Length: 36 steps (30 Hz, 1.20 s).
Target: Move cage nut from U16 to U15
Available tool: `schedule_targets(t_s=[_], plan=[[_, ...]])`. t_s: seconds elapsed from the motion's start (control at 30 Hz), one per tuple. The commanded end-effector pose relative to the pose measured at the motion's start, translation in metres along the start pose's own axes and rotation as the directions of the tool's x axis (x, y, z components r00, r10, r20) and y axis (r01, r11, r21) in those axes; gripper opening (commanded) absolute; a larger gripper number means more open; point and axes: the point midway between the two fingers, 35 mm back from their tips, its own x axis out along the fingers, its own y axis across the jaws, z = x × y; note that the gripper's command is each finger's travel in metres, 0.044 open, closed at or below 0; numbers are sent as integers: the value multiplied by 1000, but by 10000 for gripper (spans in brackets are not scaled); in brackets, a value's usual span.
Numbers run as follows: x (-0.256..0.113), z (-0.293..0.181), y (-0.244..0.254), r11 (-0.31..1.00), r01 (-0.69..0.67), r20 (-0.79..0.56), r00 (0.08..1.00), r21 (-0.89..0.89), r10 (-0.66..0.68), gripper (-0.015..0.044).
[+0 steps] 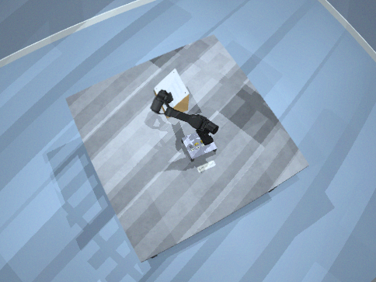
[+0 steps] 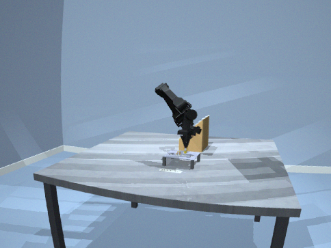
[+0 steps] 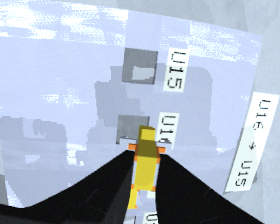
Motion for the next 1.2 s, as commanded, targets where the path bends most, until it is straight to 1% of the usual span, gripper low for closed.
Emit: schedule_targets(t_s=[0.0, 0.73, 1.17], plan=[[-1, 1, 0, 1000, -1, 5, 1000, 4, 1, 29], [-6, 1, -1, 1000, -1, 5, 1000, 4, 1, 29], [-18, 0, -2, 999, 45, 5, 999, 3, -45, 29]])
